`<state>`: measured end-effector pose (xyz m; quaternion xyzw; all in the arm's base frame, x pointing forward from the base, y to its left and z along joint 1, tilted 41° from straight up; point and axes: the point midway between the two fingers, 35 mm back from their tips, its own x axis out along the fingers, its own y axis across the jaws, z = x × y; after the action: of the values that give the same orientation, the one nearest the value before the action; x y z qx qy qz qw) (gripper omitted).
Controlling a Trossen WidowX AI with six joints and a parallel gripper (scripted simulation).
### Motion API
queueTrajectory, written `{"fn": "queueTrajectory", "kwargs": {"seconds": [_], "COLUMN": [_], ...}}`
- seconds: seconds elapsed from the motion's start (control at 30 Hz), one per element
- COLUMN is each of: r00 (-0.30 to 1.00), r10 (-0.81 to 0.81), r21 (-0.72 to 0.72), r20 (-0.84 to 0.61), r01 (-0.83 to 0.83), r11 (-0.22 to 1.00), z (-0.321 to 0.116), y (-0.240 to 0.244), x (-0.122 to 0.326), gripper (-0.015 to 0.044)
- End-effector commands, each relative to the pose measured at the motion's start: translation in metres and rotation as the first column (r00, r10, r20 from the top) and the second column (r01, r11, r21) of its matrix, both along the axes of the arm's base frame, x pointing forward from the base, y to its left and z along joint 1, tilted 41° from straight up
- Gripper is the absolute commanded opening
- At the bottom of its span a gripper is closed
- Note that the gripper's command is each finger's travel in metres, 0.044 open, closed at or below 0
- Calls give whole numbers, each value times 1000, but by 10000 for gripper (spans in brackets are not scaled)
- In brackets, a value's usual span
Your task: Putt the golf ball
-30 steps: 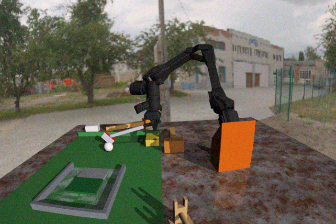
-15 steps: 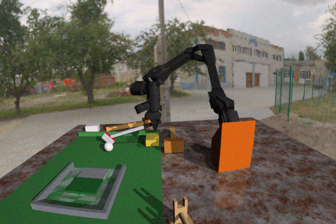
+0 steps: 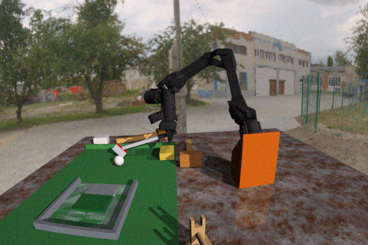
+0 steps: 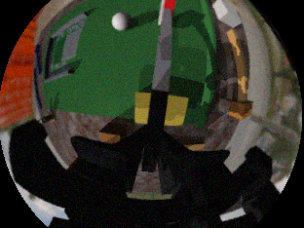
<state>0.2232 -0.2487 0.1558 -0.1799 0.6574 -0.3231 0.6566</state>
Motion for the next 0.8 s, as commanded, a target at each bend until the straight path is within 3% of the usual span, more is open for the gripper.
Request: {"fn": "queueTrajectory", "kwargs": {"seconds": [0.0, 0.3, 0.77], "r00": [1000, 1000, 1000], "r10": [2, 6, 7], "r21": [8, 5, 7], "r20": [0, 1, 1], "r01": [-2, -6, -7], "r11": [1000, 1000, 1000], "z": [-14, -88, -48], "y": [13, 98, 136], "x": [7, 24, 29], "gripper": [0, 0, 0]}}
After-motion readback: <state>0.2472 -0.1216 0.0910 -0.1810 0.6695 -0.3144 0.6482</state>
